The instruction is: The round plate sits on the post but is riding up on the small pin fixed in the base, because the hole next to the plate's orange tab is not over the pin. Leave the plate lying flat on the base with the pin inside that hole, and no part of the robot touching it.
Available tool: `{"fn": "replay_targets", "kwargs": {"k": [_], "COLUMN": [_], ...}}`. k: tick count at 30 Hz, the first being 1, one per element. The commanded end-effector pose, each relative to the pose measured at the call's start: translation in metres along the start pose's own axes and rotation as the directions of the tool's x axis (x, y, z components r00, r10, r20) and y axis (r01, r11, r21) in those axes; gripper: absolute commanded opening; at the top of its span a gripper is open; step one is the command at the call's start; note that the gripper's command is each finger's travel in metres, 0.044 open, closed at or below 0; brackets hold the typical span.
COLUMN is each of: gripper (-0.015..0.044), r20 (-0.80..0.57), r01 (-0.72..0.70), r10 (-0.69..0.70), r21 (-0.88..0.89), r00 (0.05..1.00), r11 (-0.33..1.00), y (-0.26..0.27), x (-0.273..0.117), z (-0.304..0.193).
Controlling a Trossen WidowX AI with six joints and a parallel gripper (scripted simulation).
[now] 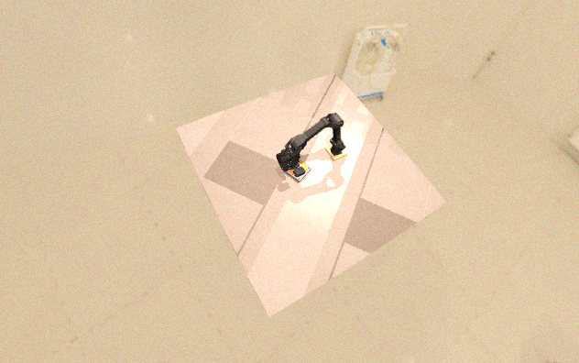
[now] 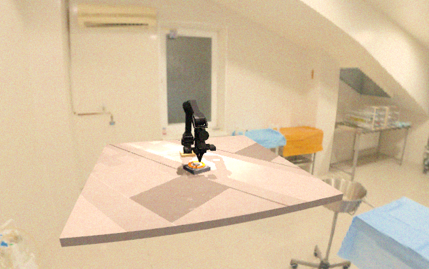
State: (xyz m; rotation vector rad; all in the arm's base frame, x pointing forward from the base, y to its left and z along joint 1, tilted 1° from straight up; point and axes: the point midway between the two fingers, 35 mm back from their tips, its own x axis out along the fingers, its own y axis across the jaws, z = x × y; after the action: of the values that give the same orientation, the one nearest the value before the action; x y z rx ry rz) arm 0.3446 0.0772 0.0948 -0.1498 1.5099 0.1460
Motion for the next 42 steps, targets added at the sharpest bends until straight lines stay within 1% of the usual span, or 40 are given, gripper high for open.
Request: {"fn": "replay_targets", "kwargs": {"k": [1, 4, 42], "gripper": [0.0000, 0.0000, 0.0000], "r20": [-0.013, -0.013, -0.014], "r01": [0.003, 0.003, 0.007], "r10": [-0.003, -0.003, -0.007], "r21": [-0.005, -0.005, -0.005], "r00": [1.000, 1.000, 1.000], "r11": [1.000, 1.000, 1.000], "y": [-0.001, -0.002, -0.045], "x": [0.020, 0.027, 0.027], "z": [-0.003, -0.003, -0.020]}}
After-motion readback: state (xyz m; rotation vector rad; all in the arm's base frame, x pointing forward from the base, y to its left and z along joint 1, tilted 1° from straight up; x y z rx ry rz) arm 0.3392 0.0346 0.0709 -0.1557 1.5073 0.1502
